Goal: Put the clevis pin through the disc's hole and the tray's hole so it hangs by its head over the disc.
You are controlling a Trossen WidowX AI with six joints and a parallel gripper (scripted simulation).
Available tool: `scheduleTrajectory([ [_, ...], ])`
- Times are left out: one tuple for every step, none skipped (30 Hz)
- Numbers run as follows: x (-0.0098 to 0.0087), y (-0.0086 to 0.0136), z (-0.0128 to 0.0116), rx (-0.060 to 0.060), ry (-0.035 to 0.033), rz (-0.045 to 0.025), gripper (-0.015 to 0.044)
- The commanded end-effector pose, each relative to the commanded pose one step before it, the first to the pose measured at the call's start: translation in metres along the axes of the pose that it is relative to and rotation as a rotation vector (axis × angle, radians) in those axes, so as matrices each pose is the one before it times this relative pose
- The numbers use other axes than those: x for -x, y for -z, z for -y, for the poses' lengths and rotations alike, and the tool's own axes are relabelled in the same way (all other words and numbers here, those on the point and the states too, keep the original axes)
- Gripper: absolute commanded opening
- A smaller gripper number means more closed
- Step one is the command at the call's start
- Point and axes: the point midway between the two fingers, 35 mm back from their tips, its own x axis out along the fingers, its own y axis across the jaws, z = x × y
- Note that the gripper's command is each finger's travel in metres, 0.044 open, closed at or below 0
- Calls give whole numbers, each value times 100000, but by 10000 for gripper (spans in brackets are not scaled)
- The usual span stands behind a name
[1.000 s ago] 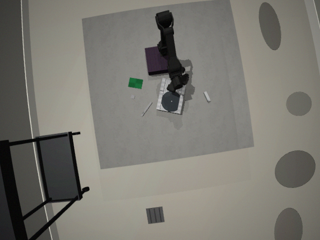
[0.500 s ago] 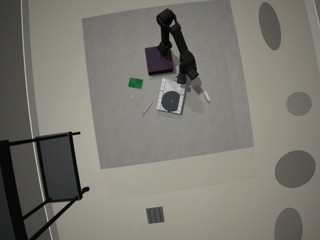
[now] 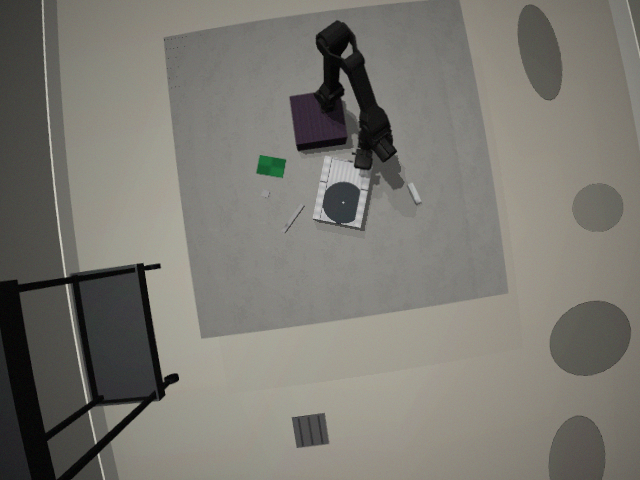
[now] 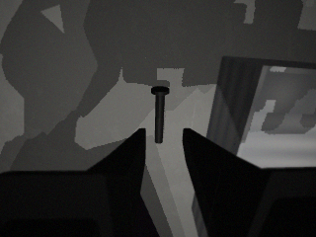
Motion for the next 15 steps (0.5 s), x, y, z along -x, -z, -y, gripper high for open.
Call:
scheduleTrajectory([
  [-818,124,-2,-295,-256,-1060,120],
  [-167,0,1,0,-1,-1,120],
  [-167,0,1,0,-1,-1,120],
  [-167,1,0,0,-1,-1,120],
  [-167,1,0,0,-1,-1,120],
  [-167,2,0,0,-1,-1,120],
  [-167,2,-1,0,-1,-1,120],
  [-168,2,-1,0,-1,-1,120],
  [-168,3,-1,0,-1,-1,120],
  [-168,3,-1,0,-1,-1,120],
  [-168,3,-1,0,-1,-1,120],
  [-168,3,-2,0,-1,-1,120],
  [-168,3,-2,0,-1,-1,120],
  [-168,2,-3,0,-1,-1,120],
  [-168,1,-3,0,-1,-1,120],
])
